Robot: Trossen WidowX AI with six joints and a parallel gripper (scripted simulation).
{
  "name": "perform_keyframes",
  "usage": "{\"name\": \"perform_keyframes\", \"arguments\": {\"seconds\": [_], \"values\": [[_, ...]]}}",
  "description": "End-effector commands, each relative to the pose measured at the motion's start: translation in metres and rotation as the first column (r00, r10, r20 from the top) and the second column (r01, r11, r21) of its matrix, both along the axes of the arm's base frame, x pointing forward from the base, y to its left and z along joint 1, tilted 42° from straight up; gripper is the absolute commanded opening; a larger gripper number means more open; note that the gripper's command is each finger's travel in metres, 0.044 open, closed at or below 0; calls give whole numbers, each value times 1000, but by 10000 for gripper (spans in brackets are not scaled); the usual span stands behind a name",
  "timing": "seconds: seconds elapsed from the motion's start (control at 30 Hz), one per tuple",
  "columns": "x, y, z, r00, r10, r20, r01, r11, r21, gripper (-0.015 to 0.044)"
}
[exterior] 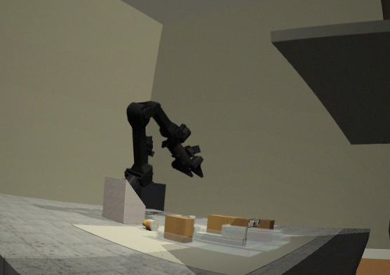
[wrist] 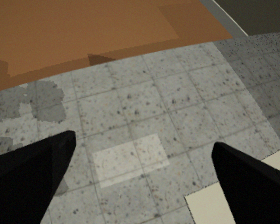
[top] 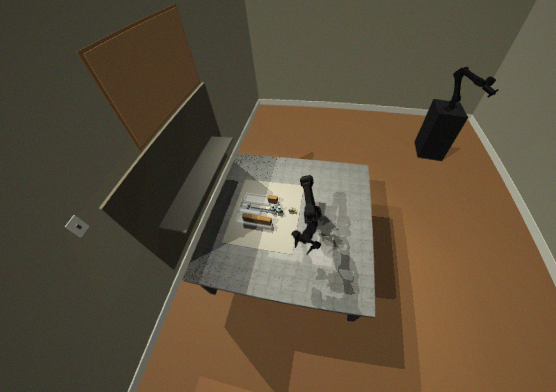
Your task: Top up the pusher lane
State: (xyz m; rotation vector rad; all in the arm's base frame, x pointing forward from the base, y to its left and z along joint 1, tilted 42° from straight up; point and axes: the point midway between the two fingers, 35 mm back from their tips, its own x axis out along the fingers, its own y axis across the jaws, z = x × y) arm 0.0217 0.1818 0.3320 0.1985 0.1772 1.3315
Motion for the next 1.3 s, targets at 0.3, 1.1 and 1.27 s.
{"name": "perform_keyframes", "arguments": {"seconds": [0.3, 1.1, 1.27], "values": [[47, 44, -49, 976, -133, 174, 189, 914, -360, 440], [239, -59, -236, 816, -512, -266, -5, 454, -891, 440], [253, -106, -269, 671, -579, -463, -111, 540, -835, 440]]}}
